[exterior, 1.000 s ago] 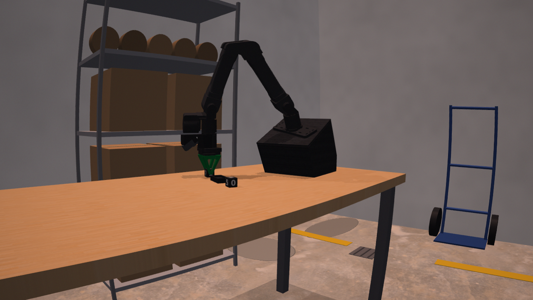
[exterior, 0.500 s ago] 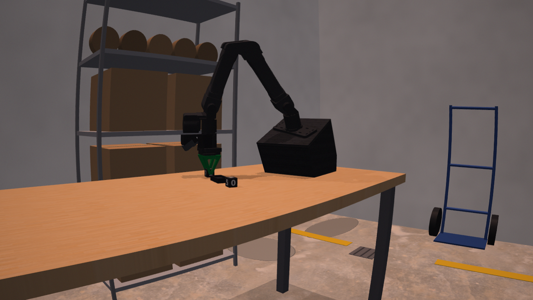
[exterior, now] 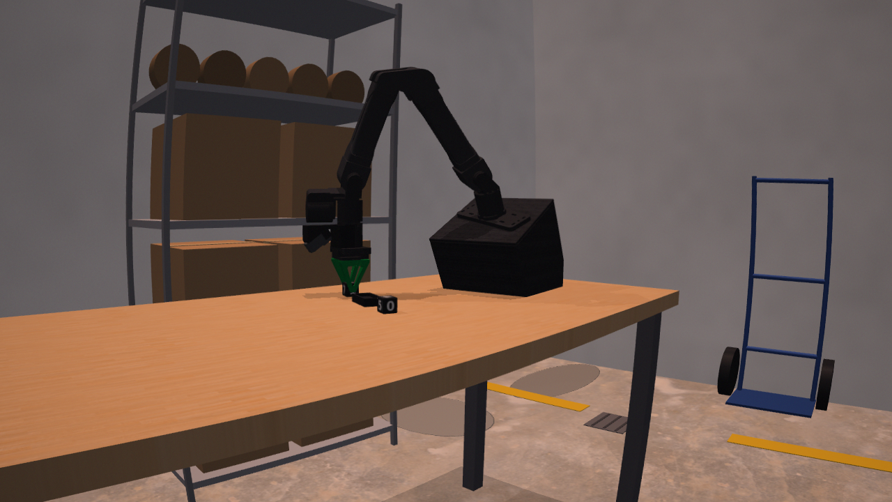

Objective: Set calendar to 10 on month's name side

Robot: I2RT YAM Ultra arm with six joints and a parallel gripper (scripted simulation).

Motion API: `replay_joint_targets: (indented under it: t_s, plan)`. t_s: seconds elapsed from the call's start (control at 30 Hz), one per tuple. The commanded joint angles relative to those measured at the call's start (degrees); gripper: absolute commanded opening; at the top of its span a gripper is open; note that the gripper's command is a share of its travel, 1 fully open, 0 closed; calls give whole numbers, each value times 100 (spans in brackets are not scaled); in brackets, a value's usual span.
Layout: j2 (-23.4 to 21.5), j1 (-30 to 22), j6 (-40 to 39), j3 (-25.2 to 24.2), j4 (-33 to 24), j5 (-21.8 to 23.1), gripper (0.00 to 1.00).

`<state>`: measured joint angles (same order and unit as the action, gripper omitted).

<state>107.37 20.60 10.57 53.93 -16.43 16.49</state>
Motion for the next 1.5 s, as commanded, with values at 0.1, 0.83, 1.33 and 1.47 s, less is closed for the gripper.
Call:
replay_joint_targets:
  t_s: [0.1,0.83,1.33,1.47]
  plan:
    - [-30,10,-4,23,55,-4,26]
    - [-30,10,-4,23,55,-4,37]
    - [-31,10,-3,23,55,-4,45]
    - [-84,24,10,23,-2,1,45]
